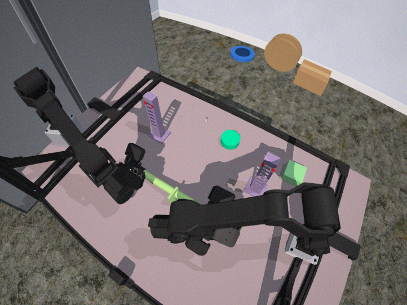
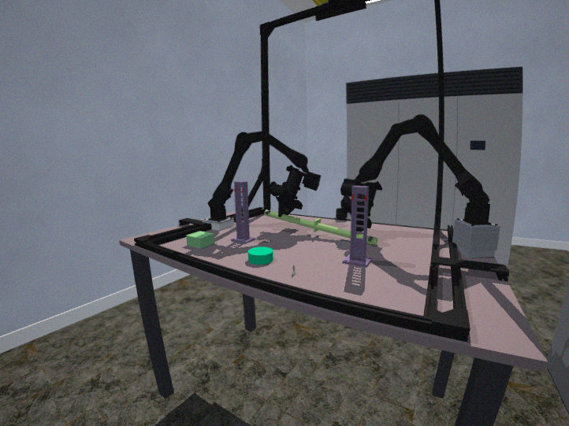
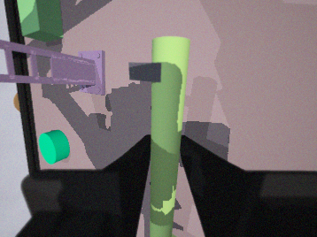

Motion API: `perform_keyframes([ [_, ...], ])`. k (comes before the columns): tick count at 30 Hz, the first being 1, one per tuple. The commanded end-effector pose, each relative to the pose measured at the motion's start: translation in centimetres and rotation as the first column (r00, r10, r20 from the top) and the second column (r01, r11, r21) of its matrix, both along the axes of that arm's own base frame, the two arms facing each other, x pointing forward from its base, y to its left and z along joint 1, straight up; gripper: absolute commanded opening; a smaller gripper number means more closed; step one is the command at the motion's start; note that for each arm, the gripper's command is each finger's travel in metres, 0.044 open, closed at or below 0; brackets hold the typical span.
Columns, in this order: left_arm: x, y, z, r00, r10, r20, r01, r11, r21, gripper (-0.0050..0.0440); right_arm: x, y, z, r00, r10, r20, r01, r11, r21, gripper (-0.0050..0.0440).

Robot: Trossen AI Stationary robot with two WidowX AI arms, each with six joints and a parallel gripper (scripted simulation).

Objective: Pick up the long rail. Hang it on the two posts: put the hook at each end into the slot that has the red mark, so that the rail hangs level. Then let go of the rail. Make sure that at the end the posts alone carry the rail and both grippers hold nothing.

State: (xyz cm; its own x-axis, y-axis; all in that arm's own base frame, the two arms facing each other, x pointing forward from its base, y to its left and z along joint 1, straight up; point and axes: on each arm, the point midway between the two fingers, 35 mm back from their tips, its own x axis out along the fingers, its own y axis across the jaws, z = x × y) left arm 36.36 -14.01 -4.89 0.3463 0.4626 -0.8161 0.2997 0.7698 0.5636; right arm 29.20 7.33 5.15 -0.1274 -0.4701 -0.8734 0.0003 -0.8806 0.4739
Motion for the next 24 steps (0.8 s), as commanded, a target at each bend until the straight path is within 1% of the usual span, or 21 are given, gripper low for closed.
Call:
perform_keyframes([
  [1,0.0,0.1,-0.3,1.000,-0.004,-0.006,0.004,1.000,0.010,0.0000,0.1,0.0,0.1,1.000,0.002,0.007,-0.002,1.000,-0.005,0.0000],
  [7,0.0,0.1,-0.1,1.000,-0.003,-0.012,0.003,1.000,0.013,0.0000,0.1,-0.1,0.1,1.000,0.002,0.014,-0.002,1.000,-0.005,0.0000],
  [18,-0.1,0.2,3.8,0.994,0.009,-0.110,-0.003,0.998,0.056,0.0000,-0.2,-0.2,0.0,0.992,0.003,0.123,-0.002,1.000,-0.006,0.0000],
  [24,-0.1,0.2,3.9,0.994,0.009,-0.111,-0.003,0.998,0.056,0.0000,-0.3,-0.2,0.0,0.992,0.003,0.125,-0.002,1.000,-0.006,0.0000],
])
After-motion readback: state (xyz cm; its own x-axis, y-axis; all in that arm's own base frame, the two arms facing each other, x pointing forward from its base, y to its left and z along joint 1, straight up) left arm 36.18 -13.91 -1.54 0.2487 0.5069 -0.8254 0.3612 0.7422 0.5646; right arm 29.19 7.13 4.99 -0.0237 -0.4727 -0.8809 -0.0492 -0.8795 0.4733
